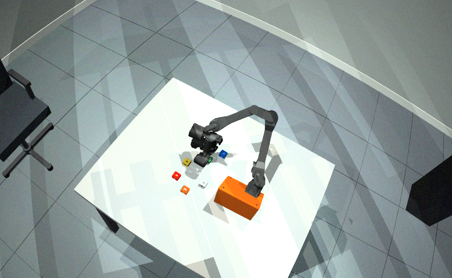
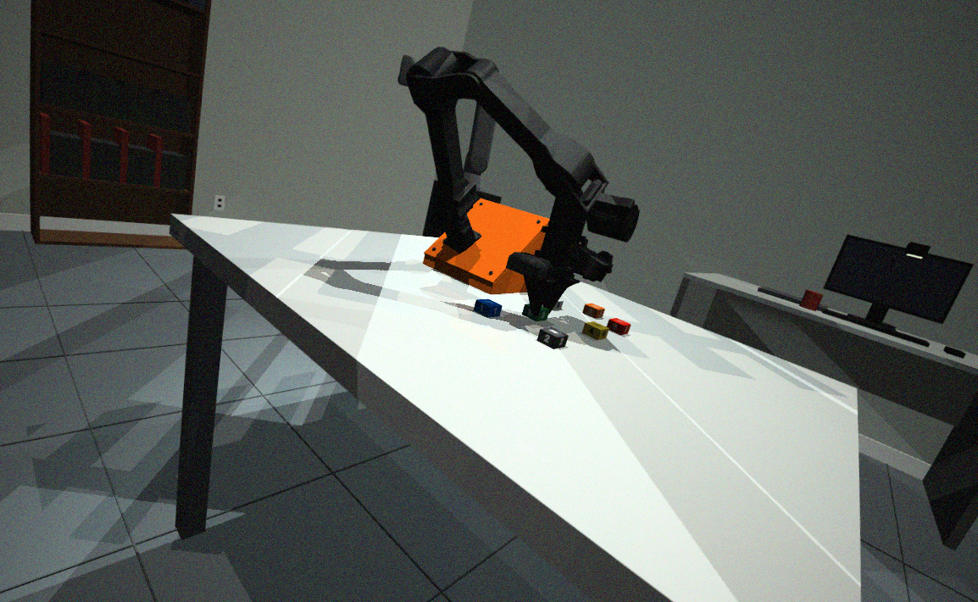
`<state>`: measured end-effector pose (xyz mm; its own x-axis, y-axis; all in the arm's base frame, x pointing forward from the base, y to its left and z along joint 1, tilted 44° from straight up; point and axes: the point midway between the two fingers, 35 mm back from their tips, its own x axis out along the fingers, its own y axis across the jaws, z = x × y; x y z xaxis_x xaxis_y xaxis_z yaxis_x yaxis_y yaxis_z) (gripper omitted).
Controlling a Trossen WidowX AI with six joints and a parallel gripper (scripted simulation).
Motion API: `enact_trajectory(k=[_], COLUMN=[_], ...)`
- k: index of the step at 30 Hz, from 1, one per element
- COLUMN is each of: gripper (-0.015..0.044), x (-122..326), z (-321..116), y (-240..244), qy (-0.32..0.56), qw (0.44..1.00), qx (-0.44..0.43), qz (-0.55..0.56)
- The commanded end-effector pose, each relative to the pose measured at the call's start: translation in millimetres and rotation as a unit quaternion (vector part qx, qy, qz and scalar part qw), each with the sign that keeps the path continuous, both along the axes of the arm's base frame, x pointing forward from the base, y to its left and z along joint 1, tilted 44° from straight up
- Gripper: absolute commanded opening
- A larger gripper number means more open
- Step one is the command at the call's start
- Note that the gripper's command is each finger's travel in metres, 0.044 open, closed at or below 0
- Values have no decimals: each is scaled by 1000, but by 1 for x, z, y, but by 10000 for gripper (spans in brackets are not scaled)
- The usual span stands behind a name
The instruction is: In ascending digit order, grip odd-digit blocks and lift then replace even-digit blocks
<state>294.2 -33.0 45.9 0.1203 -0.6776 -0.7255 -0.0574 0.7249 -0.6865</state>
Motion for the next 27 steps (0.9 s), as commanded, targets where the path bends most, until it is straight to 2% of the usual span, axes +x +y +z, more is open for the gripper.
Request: enact_trajectory(k=[1, 12, 22, 23, 27], gripper=[120, 120, 383, 400, 400], x=[0, 0, 0, 0, 0], z=[-5, -6, -6, -6, -4], y=[-5, -5, -5, -5, -3], qy=[4, 4, 4, 4, 4], qw=[1000, 1000, 1000, 1000, 1000], qx=[-2, -2, -2, -2, -2], qz=[2, 2, 2, 2, 2])
